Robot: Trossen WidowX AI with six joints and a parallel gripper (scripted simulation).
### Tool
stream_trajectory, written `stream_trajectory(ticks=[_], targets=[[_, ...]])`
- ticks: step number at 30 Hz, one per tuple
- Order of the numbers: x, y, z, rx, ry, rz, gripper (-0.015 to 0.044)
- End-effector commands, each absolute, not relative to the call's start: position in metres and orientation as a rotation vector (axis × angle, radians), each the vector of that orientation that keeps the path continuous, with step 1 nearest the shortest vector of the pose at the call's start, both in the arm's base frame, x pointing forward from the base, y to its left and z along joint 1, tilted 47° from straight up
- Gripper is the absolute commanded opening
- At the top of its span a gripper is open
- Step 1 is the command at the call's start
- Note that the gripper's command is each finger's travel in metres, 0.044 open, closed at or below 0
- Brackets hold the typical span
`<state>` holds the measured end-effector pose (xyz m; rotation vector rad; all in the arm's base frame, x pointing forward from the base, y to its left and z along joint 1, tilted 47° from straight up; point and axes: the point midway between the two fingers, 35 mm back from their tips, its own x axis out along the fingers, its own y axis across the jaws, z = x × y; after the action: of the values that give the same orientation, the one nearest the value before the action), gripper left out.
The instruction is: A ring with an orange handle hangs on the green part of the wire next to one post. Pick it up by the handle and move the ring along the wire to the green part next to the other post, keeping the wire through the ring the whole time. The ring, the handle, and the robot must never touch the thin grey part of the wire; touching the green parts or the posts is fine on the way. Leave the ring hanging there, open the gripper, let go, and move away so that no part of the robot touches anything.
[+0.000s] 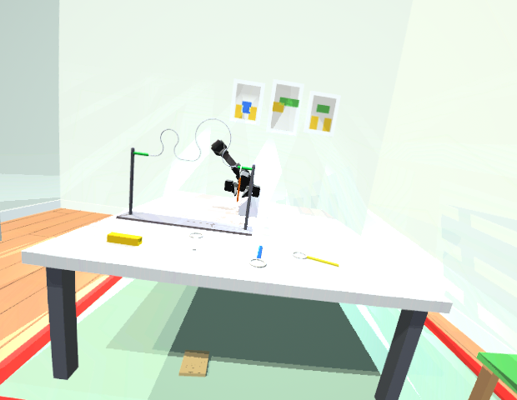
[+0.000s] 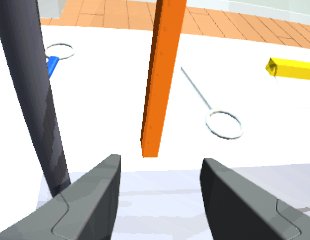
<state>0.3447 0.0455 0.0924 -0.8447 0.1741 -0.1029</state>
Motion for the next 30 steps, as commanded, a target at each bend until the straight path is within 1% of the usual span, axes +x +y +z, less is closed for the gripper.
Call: stream_trajectory(ticks=[1,4,26,30], targets=[[0.327,0.046,0.093,-0.842,0.179,-0.107,0.016],[0.321,0.047,0.093,-0.843,0.179,-0.107,0.016],[0.321,0.047,0.093,-0.843,0.179,-0.107,0.016],[0.307,0.05,0.097,-0.867,0.196,-0.084,0.0265]])
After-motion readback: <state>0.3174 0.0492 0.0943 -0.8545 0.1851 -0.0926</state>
